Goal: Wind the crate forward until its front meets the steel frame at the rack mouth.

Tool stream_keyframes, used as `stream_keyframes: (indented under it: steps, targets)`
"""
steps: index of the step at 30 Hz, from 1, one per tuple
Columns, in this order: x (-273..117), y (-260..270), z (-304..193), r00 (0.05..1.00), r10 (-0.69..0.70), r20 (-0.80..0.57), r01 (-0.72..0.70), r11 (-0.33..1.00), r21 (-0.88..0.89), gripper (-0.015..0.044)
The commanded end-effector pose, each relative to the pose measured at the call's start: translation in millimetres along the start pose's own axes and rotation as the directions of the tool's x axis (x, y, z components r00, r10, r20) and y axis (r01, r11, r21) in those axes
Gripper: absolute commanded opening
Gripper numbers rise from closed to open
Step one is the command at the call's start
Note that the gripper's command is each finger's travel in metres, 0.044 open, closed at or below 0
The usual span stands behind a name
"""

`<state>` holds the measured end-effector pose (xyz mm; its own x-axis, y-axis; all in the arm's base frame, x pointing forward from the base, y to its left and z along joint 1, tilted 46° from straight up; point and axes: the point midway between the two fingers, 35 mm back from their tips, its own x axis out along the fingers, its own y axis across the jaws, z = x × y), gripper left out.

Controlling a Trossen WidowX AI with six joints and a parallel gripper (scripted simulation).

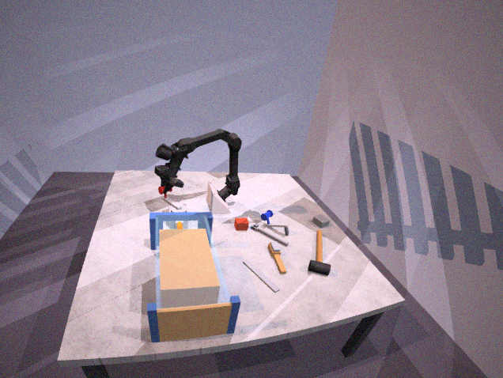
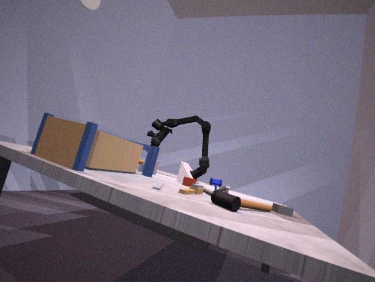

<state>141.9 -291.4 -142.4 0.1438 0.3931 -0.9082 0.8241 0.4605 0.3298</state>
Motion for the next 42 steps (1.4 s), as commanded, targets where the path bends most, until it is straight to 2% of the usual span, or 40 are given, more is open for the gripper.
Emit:
stream_keyframes:
  steps: [1,42]
  targets:
    - [8,4,9,1.000,0.007,0.009,-0.007,1.000,-0.007,0.0000]
    - [26,36,52,1.000,0.011,0.012,-0.010,1.000,-0.009,0.0000]
